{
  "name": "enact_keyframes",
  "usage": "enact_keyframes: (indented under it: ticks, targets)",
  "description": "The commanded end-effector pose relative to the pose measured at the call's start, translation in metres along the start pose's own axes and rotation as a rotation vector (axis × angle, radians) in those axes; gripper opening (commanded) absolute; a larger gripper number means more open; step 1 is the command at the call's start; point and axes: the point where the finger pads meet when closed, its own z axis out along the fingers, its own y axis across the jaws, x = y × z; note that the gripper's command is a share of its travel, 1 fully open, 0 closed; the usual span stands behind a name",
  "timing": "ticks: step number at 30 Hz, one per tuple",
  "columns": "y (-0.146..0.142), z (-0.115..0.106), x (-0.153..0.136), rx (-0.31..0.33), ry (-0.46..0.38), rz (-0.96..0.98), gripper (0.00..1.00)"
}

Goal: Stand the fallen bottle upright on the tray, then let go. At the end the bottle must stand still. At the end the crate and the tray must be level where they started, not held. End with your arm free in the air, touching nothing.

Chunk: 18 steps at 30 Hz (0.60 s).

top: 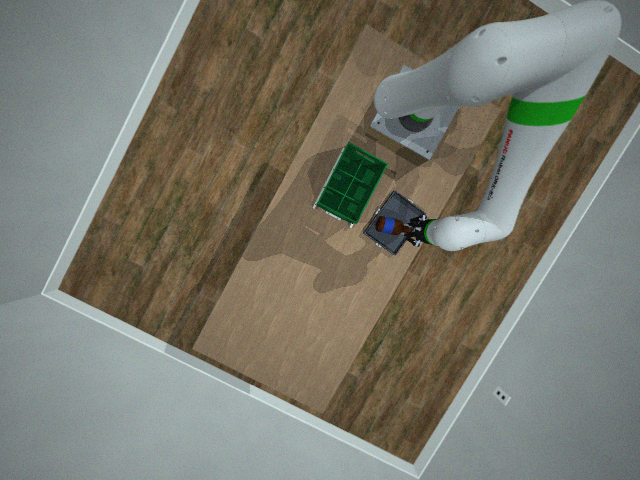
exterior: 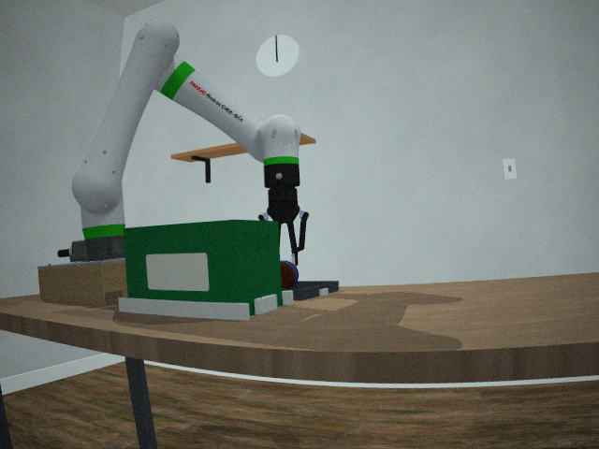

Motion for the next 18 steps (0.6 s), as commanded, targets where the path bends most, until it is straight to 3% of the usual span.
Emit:
enact_keyframes:
  ticks: [1,18]
  targets:
    - [0.000,-0.002,0.000,0.000,0.000,0.000,0.00]
    - [0.000,-0.018,0.000,0.000,0.000,0.000,0.00]
